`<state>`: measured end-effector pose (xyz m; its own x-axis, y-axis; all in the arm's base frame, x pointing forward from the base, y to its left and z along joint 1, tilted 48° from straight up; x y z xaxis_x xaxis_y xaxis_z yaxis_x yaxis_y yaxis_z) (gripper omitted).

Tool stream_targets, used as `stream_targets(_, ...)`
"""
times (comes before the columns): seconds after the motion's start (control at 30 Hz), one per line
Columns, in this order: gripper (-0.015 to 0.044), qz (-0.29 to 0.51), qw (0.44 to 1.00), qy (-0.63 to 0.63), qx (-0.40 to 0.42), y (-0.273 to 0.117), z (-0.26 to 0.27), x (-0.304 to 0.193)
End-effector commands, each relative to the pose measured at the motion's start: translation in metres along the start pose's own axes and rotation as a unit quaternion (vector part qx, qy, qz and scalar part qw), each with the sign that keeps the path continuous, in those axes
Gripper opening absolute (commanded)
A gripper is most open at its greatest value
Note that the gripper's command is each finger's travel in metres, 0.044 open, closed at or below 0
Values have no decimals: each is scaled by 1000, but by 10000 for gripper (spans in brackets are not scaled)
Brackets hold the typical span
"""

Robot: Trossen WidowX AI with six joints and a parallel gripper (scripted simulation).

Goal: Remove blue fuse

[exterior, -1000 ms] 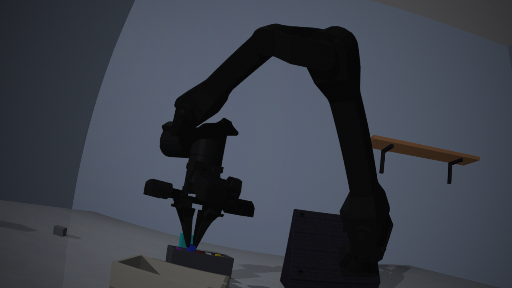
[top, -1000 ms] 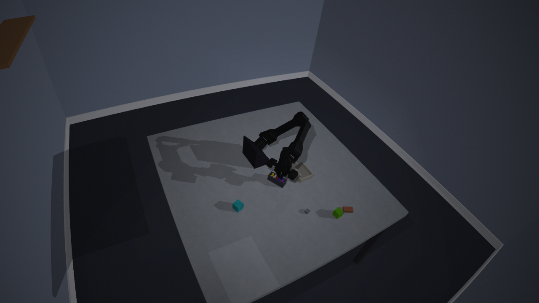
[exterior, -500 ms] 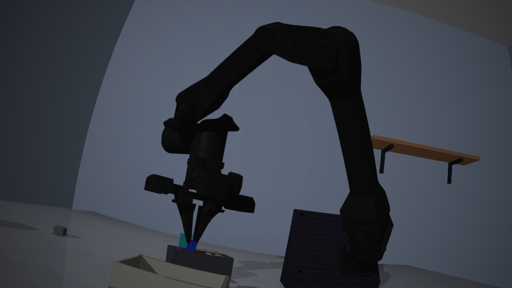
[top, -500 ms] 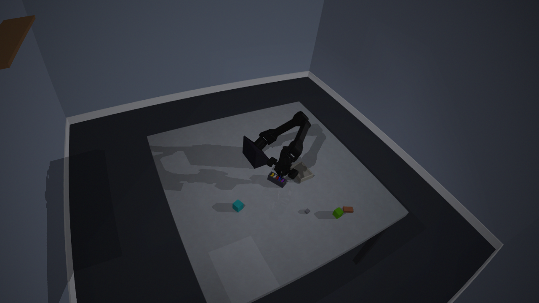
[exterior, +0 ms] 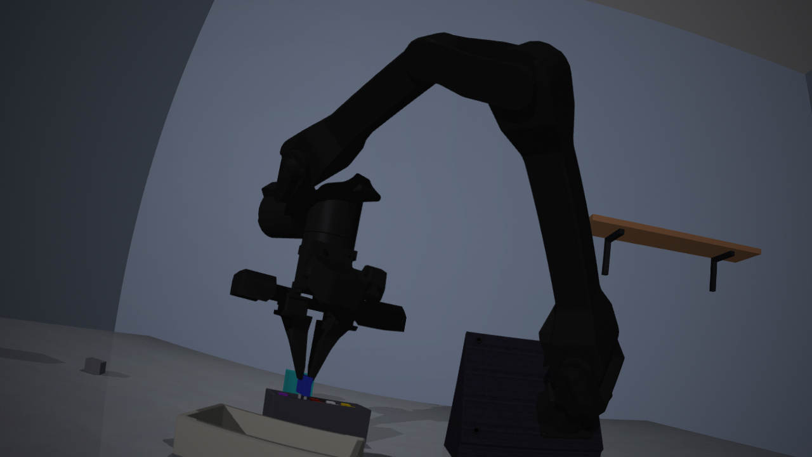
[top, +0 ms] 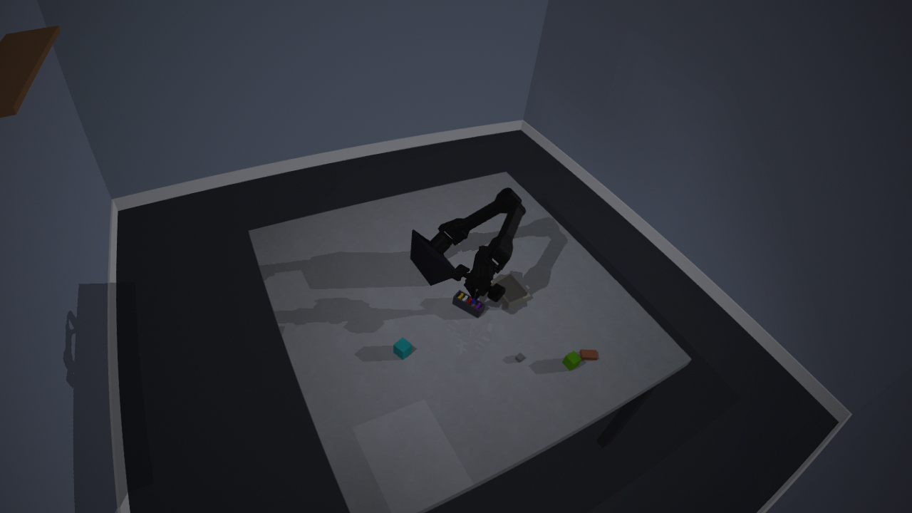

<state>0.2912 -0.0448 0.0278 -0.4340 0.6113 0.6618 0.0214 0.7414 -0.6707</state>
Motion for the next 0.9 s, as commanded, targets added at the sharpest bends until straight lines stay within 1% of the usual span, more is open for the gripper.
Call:
stream_targets(0.0,0,3,1000,-2,0,-4,0,-1)
stream_targets(0.63,0,2,1000,-1,-1,-13,0,-1)
stream_targets(0.87,0,3,1000,-1,0,-23,0,-1)
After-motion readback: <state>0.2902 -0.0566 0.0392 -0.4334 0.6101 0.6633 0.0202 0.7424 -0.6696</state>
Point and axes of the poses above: the point midway between the two fingers, 35 mm back from their tips, its own y axis out along the fingers, its own z axis across the jaws, x = y × z, the point moved 1 cm from there along -y, back along the fingers, and after that the axes turned 1 degree about -y, right-handed, at the moved point
